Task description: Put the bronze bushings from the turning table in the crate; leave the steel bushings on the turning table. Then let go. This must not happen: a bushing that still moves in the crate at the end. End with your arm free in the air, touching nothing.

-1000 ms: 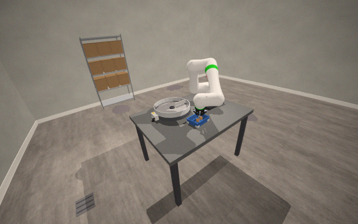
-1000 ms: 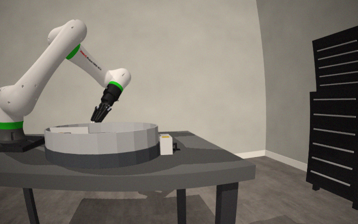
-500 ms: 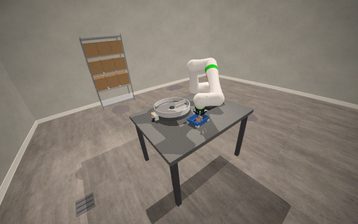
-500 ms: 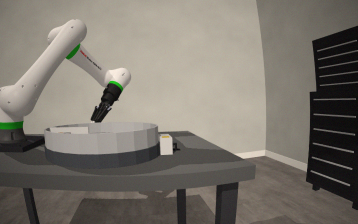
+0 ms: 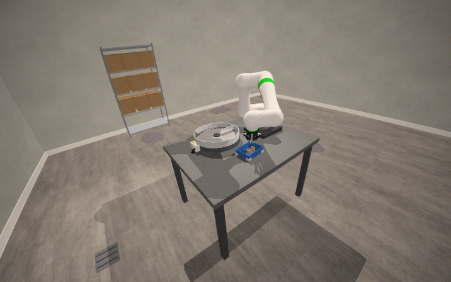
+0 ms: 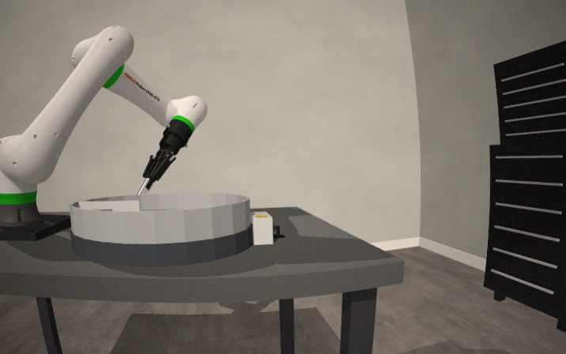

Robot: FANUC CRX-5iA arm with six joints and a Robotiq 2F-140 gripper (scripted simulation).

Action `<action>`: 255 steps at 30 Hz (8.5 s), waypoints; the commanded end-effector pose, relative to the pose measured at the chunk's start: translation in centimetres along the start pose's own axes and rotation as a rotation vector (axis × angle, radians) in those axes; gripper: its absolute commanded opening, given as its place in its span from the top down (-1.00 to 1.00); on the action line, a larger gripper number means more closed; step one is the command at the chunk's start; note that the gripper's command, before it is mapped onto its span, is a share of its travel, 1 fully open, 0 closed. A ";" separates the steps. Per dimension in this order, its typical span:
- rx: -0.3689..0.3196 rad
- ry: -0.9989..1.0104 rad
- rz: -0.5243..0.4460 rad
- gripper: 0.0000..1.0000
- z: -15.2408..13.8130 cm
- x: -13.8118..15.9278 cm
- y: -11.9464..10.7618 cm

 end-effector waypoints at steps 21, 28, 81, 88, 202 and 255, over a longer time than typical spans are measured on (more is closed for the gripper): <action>0.000 0.000 0.000 0.86 -0.7 -3.5 -4.3; 0.000 0.000 0.000 0.86 -0.7 -3.5 -4.3; 0.000 0.000 0.000 0.86 -0.7 -3.5 -4.3; 0.000 0.000 0.000 0.86 -0.7 -3.5 -4.3; 0.247 0.301 0.051 0.87 -29.1 -19.8 16.9; 0.247 0.301 0.051 0.87 -28.9 -18.5 18.5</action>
Point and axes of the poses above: the point where the finger pads meet when closed, its own y axis out along the fingers, its own z axis across the jaws, x = y × z, the point moved 2 cm from there along -y, back along the fingers, and after that the axes turned 11 degrees about y, right-handed, at the moved point
